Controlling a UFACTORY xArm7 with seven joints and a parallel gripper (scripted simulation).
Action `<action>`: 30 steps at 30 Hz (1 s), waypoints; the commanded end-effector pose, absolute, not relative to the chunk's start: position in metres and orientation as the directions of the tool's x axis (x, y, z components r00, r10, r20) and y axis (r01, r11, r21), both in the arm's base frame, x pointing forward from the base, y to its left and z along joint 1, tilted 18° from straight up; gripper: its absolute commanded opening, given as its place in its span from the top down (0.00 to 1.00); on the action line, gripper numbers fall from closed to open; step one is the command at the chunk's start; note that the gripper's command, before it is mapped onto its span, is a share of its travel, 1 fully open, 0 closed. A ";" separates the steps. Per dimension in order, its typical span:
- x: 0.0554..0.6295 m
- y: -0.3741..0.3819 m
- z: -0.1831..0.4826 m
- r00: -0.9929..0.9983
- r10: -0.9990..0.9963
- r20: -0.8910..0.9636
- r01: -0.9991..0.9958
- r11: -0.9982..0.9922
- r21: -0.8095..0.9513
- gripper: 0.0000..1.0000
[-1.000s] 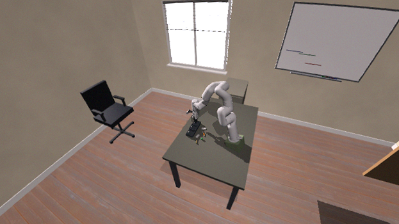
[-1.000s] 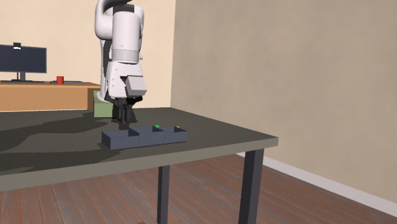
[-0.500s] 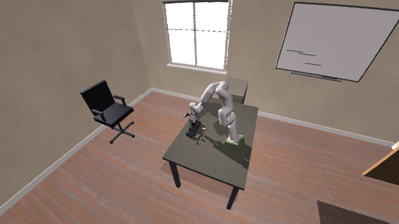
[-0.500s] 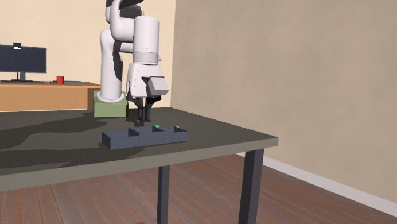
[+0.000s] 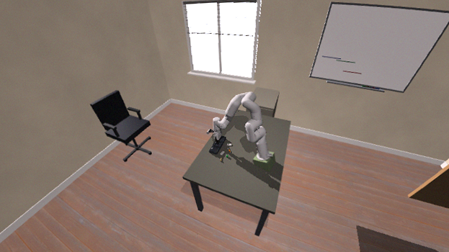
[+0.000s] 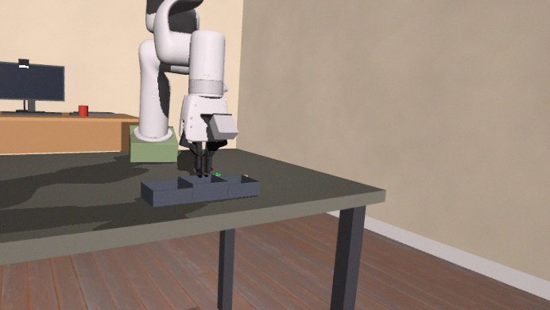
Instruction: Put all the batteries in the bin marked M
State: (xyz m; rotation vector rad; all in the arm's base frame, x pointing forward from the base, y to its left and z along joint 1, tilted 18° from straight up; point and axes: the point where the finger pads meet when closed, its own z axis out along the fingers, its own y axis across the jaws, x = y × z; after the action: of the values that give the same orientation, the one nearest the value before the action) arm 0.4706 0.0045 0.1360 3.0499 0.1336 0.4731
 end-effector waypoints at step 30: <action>0.484 0.003 0.103 0.948 0.094 0.304 0.077 -0.995 0.068 0.93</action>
State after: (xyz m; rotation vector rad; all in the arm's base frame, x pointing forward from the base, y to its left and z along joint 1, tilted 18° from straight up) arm 0.4824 0.0031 0.1014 3.0476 0.1332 0.4740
